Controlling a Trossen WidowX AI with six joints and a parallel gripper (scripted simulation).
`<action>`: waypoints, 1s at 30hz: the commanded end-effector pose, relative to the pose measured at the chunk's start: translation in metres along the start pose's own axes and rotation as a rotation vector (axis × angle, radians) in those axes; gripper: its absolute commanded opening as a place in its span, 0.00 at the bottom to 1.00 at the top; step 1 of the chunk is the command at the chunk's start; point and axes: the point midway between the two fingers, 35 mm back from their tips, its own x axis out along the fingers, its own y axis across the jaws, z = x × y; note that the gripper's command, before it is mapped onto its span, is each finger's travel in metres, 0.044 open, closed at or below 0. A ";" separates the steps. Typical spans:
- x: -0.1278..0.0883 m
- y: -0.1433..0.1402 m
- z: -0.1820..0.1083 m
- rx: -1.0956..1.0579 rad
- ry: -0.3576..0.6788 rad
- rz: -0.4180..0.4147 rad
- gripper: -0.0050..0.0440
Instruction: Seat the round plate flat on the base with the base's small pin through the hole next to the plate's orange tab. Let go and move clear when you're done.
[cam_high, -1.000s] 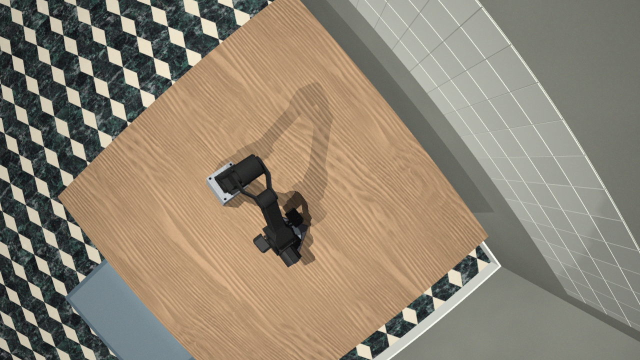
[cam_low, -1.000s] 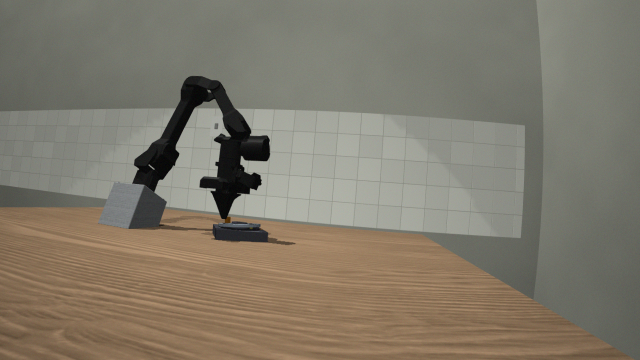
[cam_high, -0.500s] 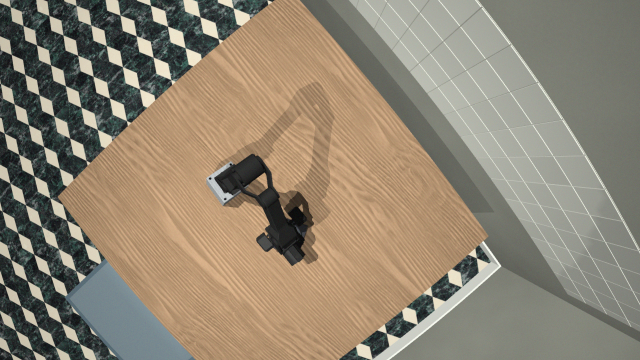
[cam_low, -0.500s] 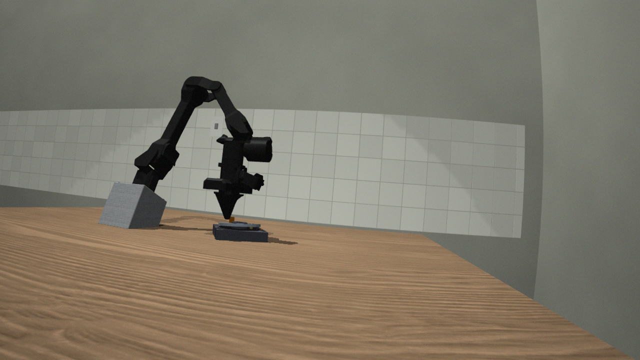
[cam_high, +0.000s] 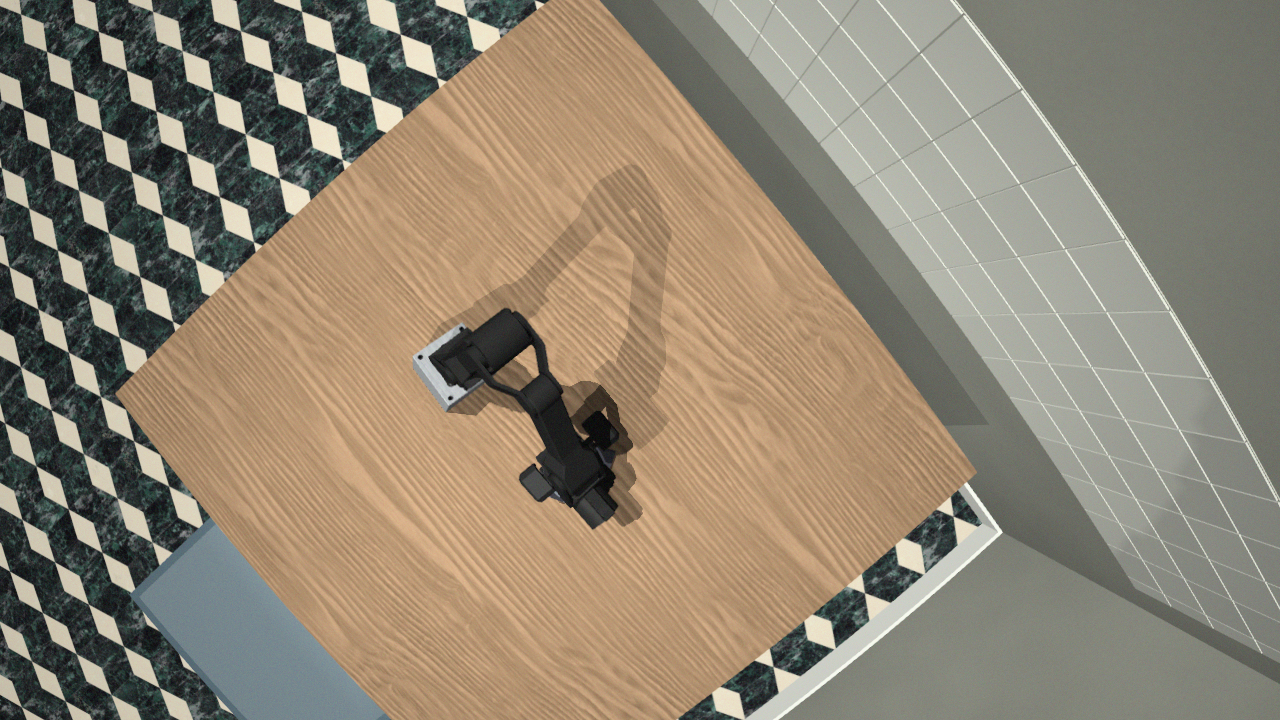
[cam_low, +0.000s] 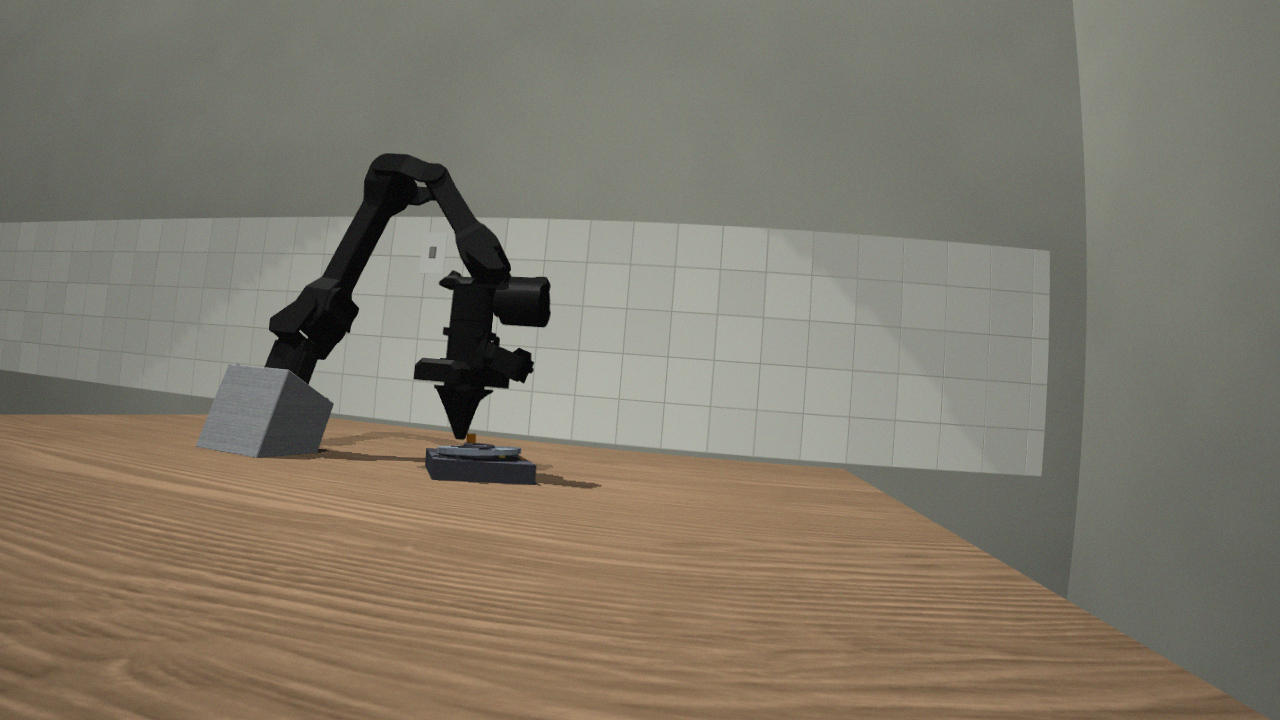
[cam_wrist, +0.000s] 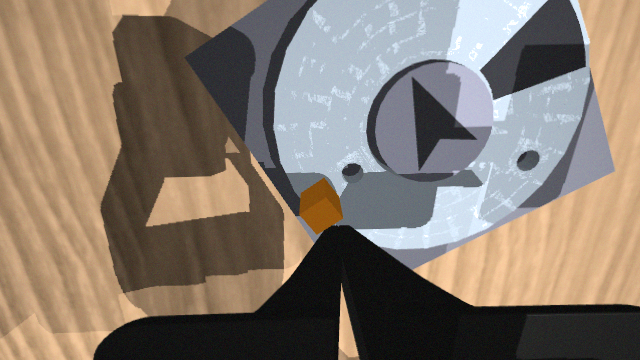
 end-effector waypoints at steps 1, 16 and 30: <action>-0.004 0.005 0.007 -0.004 -0.015 0.006 0.00; -0.004 0.011 0.014 -0.004 -0.015 0.006 0.00; -0.005 0.016 0.020 -0.004 -0.014 0.006 0.00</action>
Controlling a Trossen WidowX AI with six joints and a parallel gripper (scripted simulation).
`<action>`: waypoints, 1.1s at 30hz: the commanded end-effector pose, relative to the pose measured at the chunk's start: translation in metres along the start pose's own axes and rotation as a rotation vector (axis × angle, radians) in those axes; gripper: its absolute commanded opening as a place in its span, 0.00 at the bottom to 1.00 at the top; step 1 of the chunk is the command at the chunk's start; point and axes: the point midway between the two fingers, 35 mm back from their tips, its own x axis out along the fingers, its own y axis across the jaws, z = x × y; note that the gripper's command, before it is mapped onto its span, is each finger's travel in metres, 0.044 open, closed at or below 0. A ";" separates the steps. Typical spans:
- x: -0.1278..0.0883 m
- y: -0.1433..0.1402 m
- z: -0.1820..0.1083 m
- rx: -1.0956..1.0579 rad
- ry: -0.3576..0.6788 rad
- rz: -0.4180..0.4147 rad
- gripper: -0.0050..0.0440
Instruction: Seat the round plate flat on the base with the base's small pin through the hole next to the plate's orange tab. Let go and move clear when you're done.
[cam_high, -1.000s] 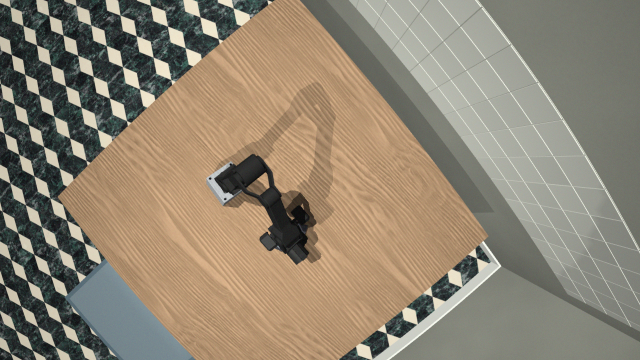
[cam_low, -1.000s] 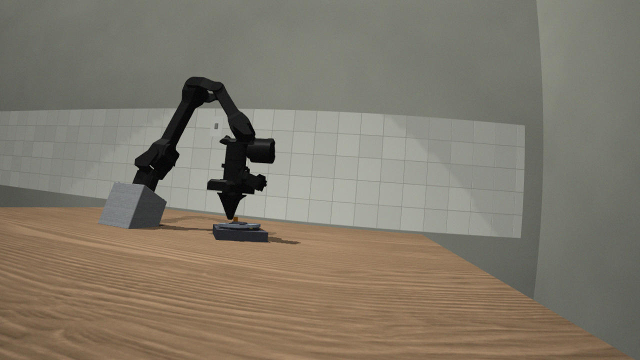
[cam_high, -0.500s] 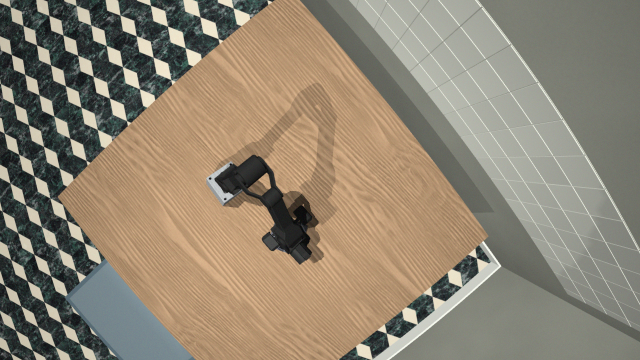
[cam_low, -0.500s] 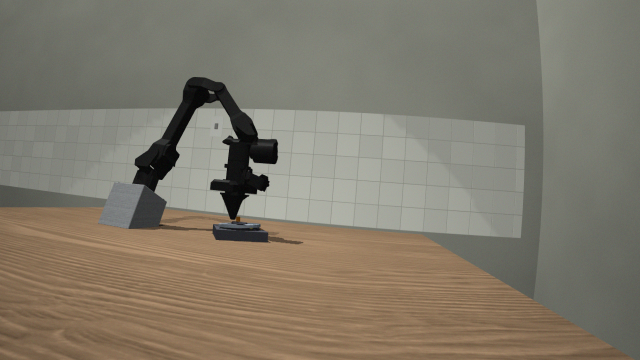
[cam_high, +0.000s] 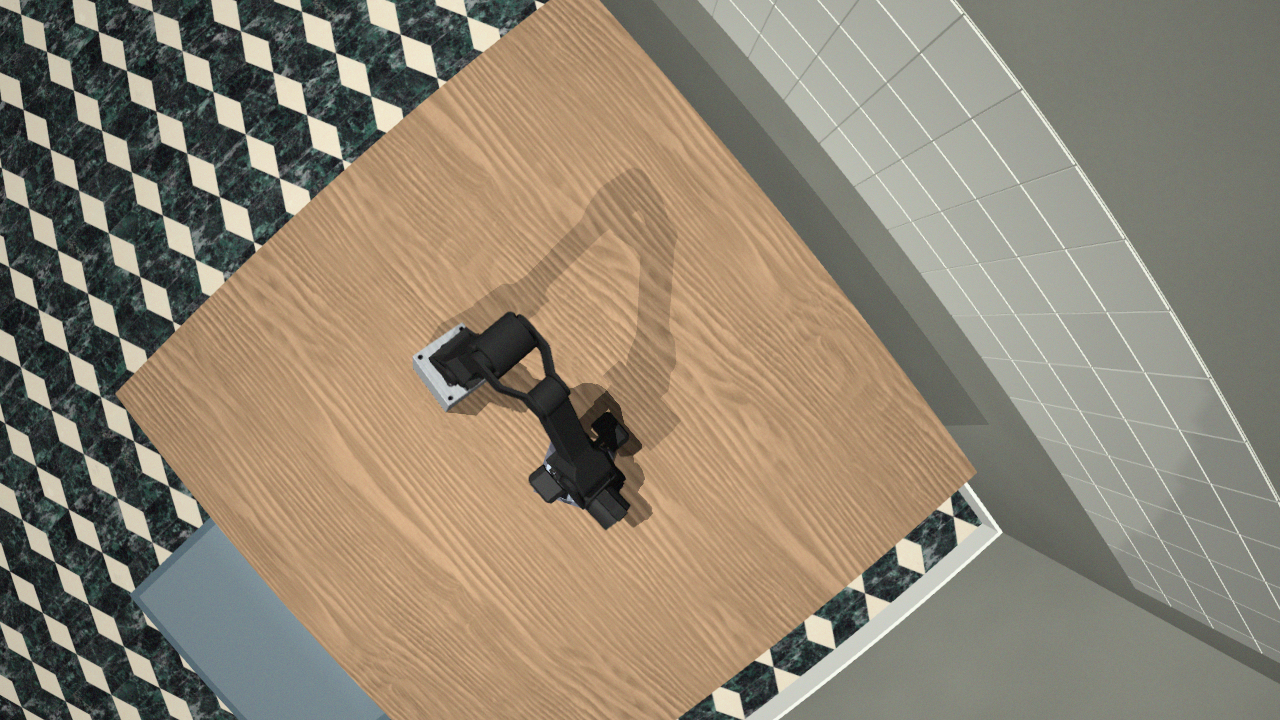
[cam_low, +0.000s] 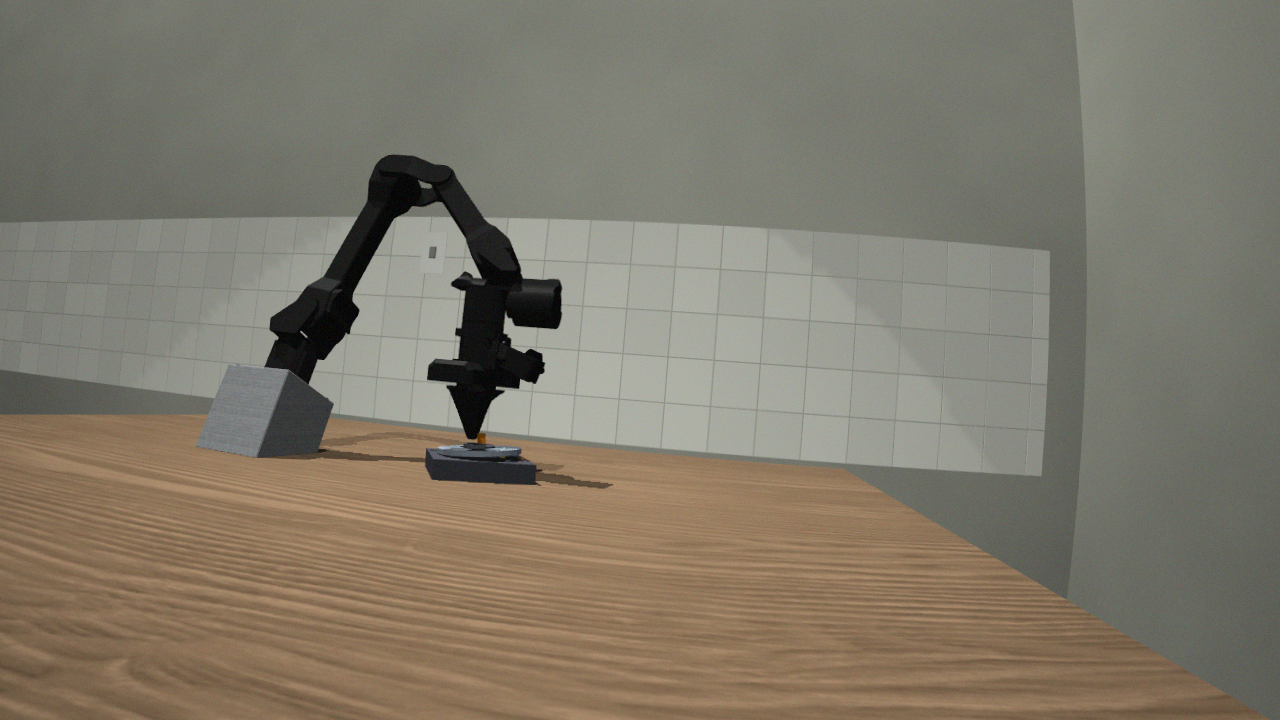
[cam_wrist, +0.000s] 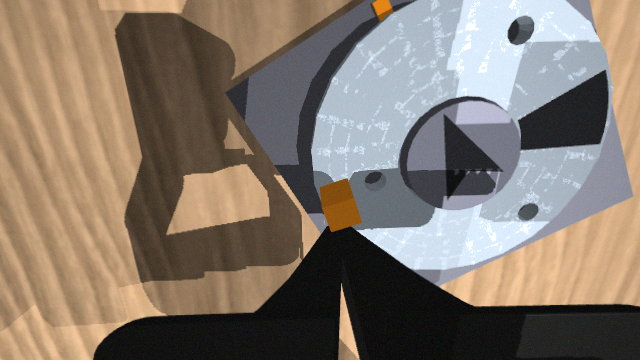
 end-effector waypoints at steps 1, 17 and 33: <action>-0.004 0.004 0.009 -0.003 -0.019 0.002 0.00; -0.006 0.007 0.017 -0.002 -0.019 0.000 0.00; -0.007 0.009 0.023 -0.001 -0.023 0.000 0.00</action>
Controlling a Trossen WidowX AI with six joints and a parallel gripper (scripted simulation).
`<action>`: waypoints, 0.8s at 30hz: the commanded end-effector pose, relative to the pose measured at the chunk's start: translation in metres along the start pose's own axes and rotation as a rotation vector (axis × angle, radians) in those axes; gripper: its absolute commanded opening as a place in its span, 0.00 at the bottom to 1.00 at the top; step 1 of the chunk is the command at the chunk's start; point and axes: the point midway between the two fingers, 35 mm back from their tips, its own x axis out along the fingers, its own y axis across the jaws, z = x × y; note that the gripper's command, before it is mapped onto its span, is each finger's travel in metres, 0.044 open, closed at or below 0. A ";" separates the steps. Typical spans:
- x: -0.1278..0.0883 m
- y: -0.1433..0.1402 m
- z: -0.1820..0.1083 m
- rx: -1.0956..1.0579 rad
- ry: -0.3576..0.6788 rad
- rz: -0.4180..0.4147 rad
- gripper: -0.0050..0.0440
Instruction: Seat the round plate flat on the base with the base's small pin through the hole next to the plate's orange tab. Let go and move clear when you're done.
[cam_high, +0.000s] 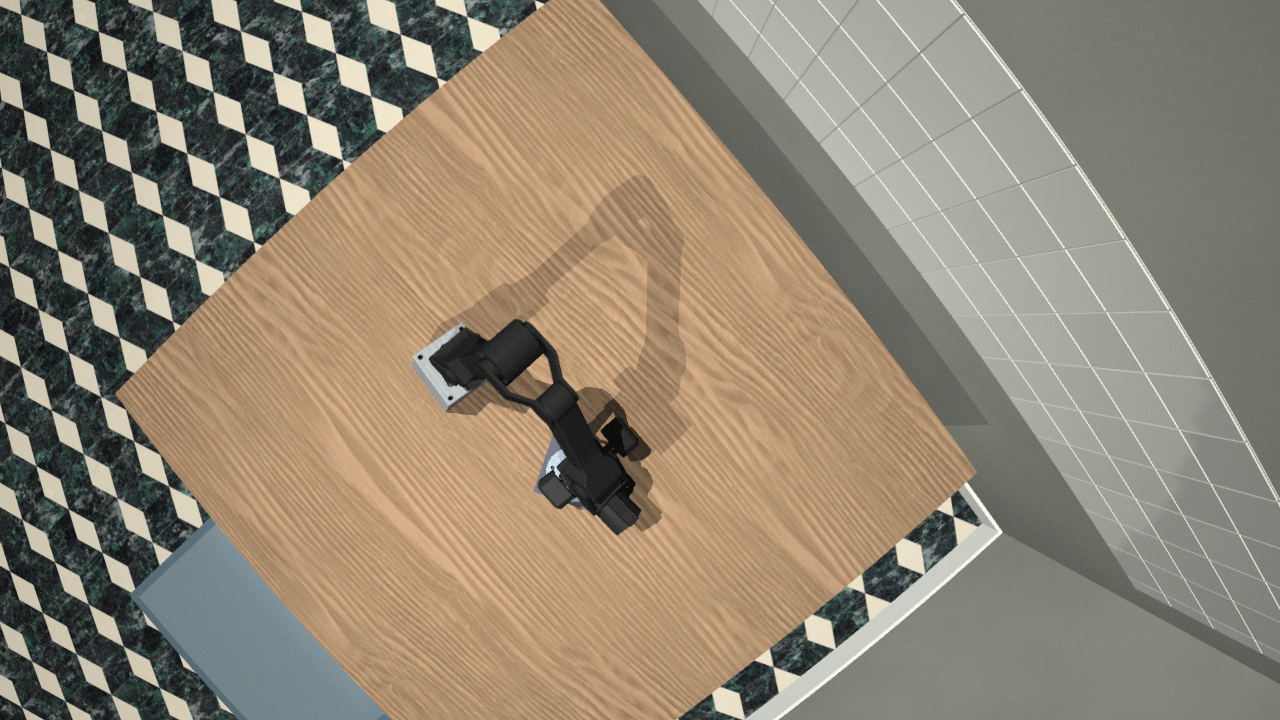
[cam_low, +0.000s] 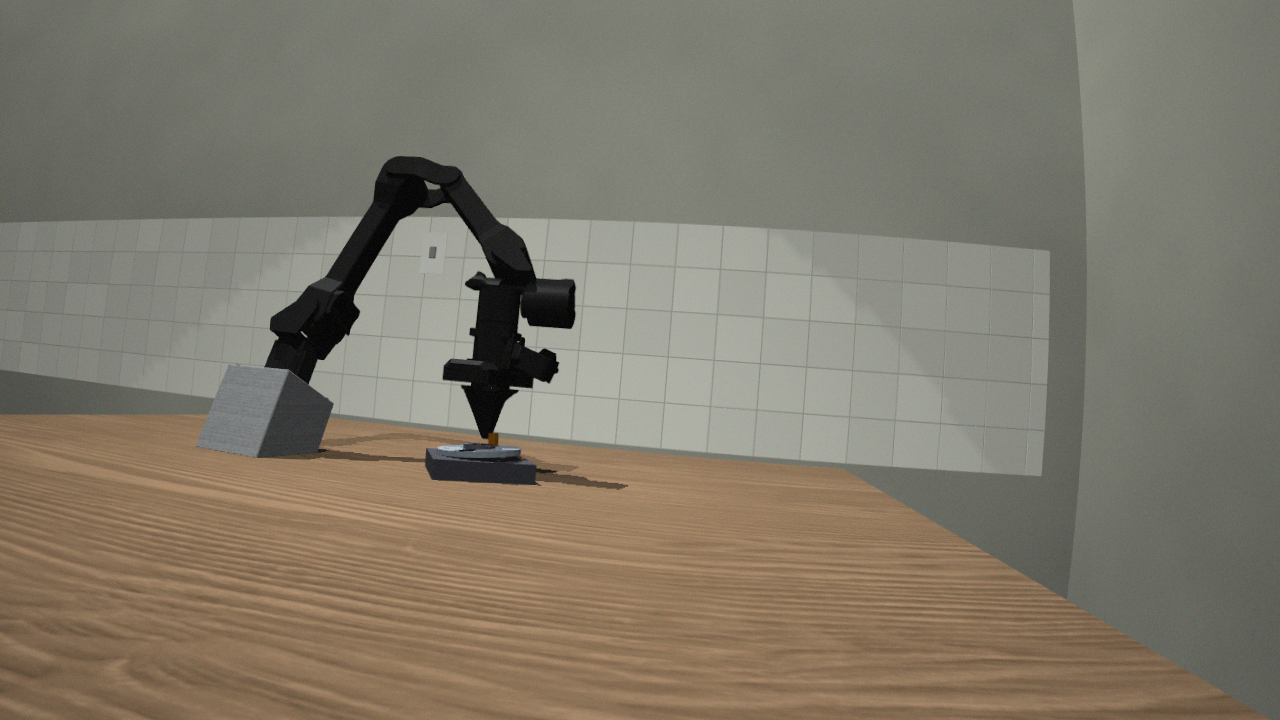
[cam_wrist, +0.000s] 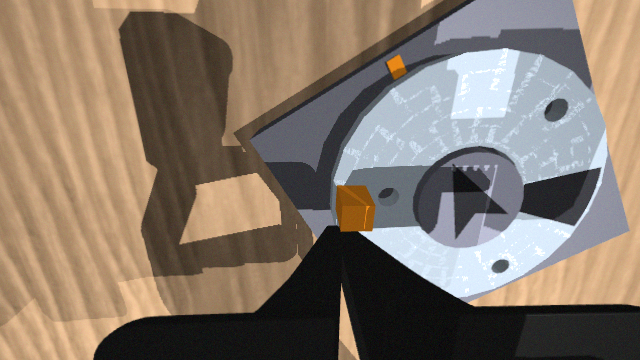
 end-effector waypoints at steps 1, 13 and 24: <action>-0.006 0.002 0.005 -0.004 -0.025 -0.001 0.00; -0.005 0.003 0.013 -0.002 -0.020 -0.001 0.00; -0.005 0.002 0.021 -0.004 -0.021 -0.002 0.00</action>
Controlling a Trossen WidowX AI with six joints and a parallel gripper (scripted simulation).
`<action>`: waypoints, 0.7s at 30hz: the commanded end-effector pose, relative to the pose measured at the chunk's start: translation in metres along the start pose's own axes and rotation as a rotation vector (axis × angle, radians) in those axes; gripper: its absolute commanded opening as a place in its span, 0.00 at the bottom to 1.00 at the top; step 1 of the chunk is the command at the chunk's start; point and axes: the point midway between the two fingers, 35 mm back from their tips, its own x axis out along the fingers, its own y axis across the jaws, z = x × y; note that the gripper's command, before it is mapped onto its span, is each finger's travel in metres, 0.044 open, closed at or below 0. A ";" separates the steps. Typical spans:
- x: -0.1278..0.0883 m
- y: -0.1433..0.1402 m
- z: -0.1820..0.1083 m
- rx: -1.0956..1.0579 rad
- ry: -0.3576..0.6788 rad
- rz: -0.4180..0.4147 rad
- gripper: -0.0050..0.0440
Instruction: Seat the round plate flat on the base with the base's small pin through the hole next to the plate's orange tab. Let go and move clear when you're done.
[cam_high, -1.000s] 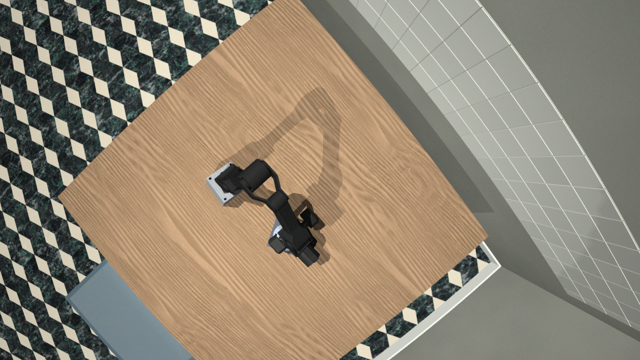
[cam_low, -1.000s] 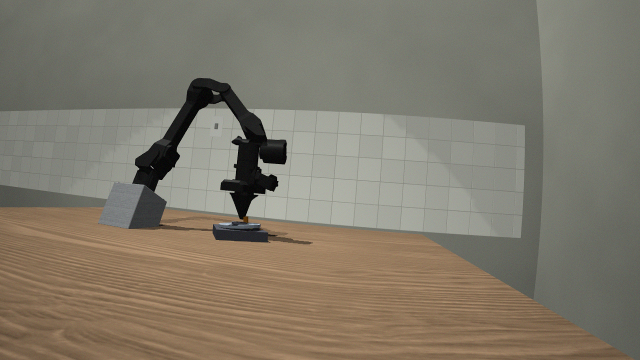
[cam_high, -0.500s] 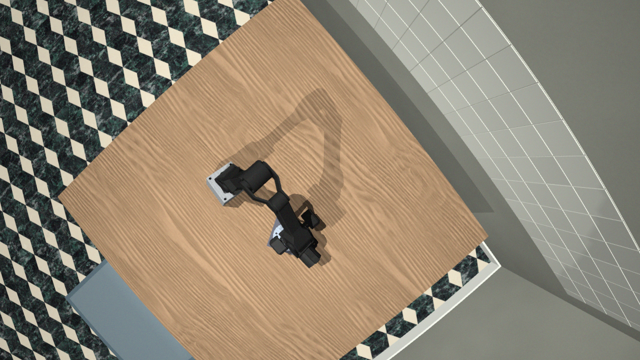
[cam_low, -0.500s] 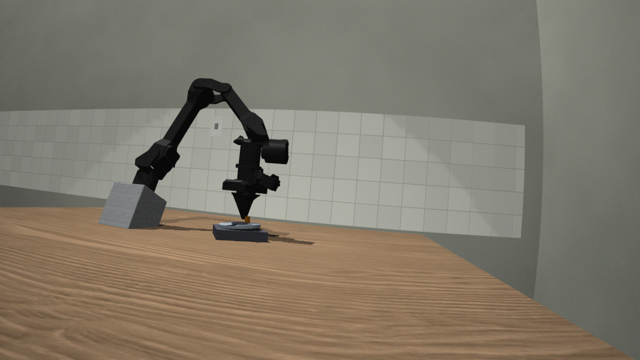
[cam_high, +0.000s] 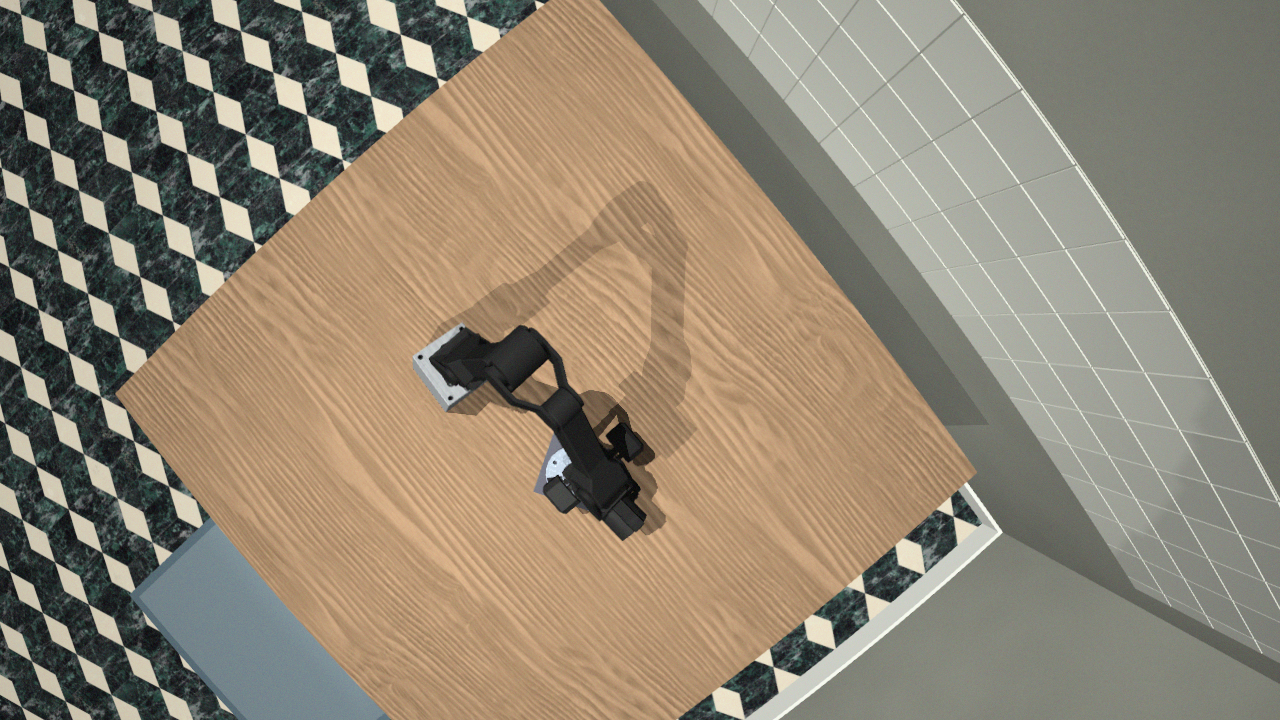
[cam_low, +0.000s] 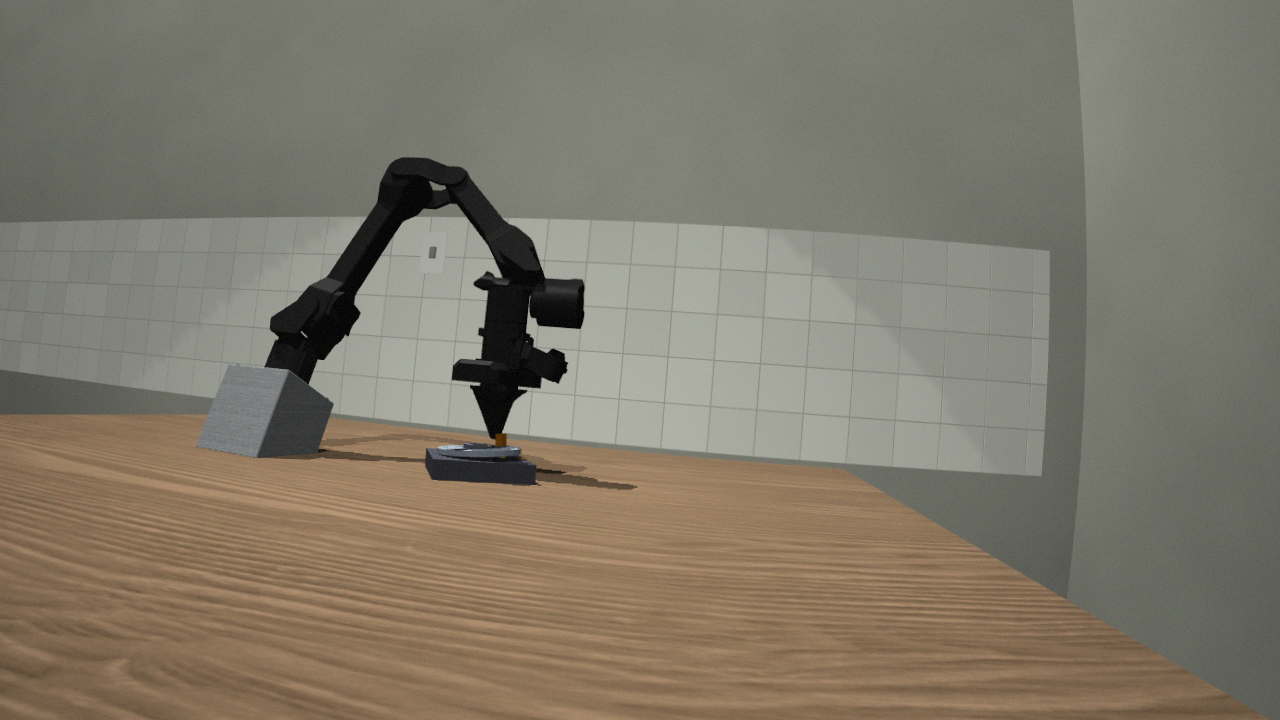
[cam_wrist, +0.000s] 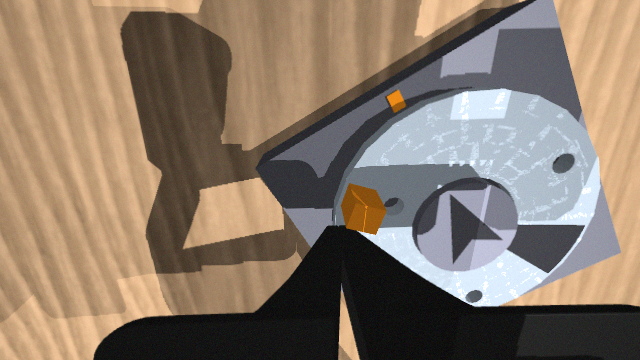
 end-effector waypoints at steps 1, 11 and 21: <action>-0.004 0.001 0.009 -0.004 -0.020 -0.002 0.00; -0.006 -0.001 0.014 -0.006 -0.020 -0.001 0.00; -0.006 -0.002 0.020 -0.008 -0.021 -0.002 0.00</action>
